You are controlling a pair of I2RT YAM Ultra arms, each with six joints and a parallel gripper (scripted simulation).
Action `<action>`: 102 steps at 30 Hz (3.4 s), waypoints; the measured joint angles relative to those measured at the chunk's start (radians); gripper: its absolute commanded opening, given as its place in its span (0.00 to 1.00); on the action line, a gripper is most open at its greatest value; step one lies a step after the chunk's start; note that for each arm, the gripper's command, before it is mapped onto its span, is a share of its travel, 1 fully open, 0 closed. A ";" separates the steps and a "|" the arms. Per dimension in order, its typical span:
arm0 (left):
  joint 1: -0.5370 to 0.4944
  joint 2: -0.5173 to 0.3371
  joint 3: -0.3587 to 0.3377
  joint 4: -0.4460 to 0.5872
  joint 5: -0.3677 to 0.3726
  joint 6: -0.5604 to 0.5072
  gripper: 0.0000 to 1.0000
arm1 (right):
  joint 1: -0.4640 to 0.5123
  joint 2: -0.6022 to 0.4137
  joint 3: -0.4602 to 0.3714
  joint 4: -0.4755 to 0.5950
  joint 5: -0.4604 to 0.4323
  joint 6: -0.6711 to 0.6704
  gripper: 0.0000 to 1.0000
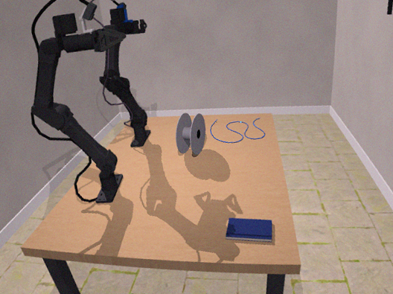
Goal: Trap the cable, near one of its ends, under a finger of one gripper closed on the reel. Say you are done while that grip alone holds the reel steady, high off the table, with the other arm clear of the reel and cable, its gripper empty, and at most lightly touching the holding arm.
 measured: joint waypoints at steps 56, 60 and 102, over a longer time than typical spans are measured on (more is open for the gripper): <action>0.150 0.017 -0.360 0.300 -0.003 0.000 1.00 | -0.122 0.016 -0.370 0.316 0.008 0.000 1.00; 0.150 0.029 -0.458 0.384 -0.004 0.000 1.00 | -0.122 0.026 -0.469 0.402 0.008 0.000 1.00; 0.150 0.049 -1.146 1.178 -0.007 0.000 1.00 | -0.122 0.047 -1.152 1.193 0.008 0.000 1.00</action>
